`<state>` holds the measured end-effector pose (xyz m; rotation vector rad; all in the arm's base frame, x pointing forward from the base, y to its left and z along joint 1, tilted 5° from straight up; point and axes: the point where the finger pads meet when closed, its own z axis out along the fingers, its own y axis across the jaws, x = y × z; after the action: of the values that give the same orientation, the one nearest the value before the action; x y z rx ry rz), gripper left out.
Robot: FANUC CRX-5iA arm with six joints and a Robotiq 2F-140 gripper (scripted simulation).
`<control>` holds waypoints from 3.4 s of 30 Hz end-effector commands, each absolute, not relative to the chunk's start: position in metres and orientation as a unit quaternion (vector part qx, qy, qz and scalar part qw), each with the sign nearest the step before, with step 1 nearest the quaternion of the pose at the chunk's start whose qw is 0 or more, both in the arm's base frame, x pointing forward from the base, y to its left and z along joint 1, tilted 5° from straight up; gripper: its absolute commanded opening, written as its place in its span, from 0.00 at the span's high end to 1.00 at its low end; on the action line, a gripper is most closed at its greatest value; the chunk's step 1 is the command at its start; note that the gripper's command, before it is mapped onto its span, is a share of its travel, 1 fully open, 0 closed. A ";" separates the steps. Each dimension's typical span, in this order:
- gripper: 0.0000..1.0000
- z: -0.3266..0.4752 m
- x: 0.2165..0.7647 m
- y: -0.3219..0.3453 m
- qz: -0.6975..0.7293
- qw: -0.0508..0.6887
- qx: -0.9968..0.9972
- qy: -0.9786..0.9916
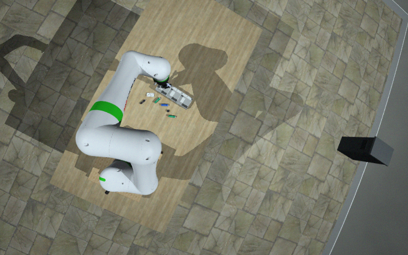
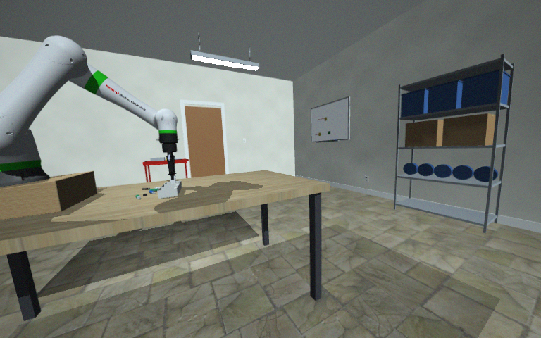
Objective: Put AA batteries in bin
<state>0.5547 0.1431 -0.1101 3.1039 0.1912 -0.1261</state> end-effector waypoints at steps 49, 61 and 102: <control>0.95 0.056 0.568 0.149 -0.040 0.015 0.997 0.061; 0.83 0.033 0.545 0.142 -0.039 0.019 0.998 -0.038; 0.83 -0.046 0.465 0.118 -0.038 0.019 0.997 -0.059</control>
<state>0.4643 0.1182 -0.0459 3.0951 -0.1827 -0.1193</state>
